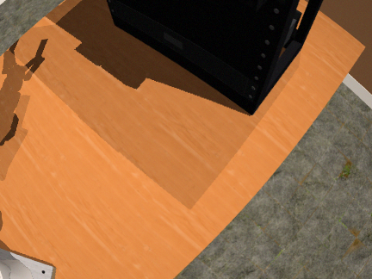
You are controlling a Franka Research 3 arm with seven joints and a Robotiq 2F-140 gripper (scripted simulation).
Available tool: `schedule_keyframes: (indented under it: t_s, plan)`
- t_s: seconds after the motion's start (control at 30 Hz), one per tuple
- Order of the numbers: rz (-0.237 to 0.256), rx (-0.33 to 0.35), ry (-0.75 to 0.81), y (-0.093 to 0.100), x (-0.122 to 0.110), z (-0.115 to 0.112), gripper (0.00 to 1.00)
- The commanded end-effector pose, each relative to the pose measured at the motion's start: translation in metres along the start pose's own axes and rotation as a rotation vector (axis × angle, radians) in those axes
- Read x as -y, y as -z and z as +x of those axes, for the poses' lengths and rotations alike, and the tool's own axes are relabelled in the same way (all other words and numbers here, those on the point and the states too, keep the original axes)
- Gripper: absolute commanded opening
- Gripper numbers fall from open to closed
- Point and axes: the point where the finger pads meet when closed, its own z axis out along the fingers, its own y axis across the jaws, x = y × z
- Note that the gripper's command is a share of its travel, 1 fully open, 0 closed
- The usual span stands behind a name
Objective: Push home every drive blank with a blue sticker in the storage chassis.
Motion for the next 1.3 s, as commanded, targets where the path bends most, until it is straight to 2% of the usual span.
schedule_keyframes:
  t_s: [0.0,0.03,0.1,0.3,0.53,0.6,0.67,1.0,1.27]
  plan:
    - [0.071,-0.123,-0.055,0.029,-0.005,0.04,1.0]
    - [0.074,-0.148,-0.071,0.037,-0.012,0.047,1.0]
    - [0.074,-0.148,-0.071,0.037,-0.012,0.047,1.0]
    - [0.074,-0.282,-0.16,0.079,-0.058,0.083,1.0]
    - [0.044,-0.406,-0.24,0.12,-0.109,0.103,1.0]
    - [0.032,-0.435,-0.258,0.131,-0.122,0.106,1.0]
    - [0.032,-0.435,-0.258,0.131,-0.122,0.106,1.0]
    - [-0.024,-0.533,-0.322,0.169,-0.173,0.109,1.0]
    - [-0.048,-0.563,-0.342,0.182,-0.19,0.107,1.0]
